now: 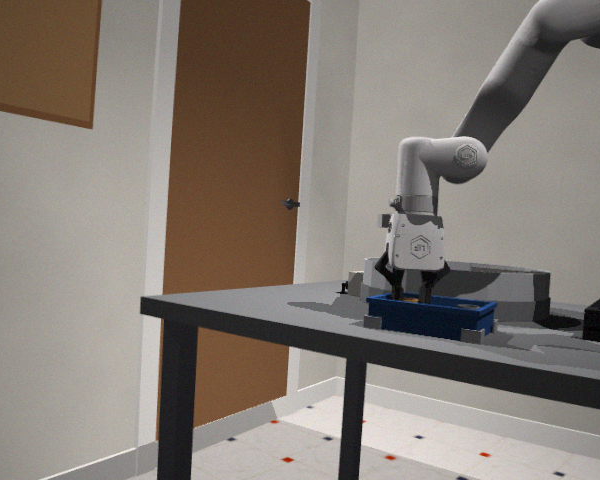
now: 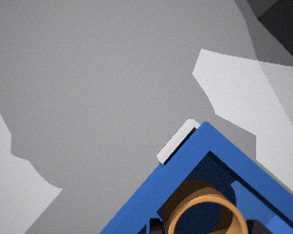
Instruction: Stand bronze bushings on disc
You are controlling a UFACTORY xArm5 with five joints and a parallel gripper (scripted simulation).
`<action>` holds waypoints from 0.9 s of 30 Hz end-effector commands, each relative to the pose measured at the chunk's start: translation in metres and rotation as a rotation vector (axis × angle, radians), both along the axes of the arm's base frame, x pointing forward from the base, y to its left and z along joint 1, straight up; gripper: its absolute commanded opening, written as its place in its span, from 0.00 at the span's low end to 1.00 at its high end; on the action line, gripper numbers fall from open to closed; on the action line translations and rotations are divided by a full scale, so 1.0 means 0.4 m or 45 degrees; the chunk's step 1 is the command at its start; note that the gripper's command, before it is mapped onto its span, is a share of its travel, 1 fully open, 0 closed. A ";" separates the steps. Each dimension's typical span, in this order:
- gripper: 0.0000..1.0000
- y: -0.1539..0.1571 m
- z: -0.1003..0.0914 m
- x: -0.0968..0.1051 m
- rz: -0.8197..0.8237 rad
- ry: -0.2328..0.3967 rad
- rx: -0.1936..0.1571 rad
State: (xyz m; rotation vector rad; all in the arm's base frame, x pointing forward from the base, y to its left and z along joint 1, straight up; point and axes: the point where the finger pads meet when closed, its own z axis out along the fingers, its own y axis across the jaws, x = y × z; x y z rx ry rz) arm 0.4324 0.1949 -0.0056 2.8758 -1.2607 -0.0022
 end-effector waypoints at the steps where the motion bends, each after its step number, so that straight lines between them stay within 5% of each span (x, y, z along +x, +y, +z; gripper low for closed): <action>1: 0.48 0.002 -0.004 0.005 0.000 -0.006 0.003; 12: 0.48 0.002 -0.004 0.005 0.000 -0.006 0.003; 13: 0.00 0.002 -0.004 0.005 0.000 -0.006 0.003; 27: 0.00 0.002 -0.004 0.005 0.000 -0.006 0.003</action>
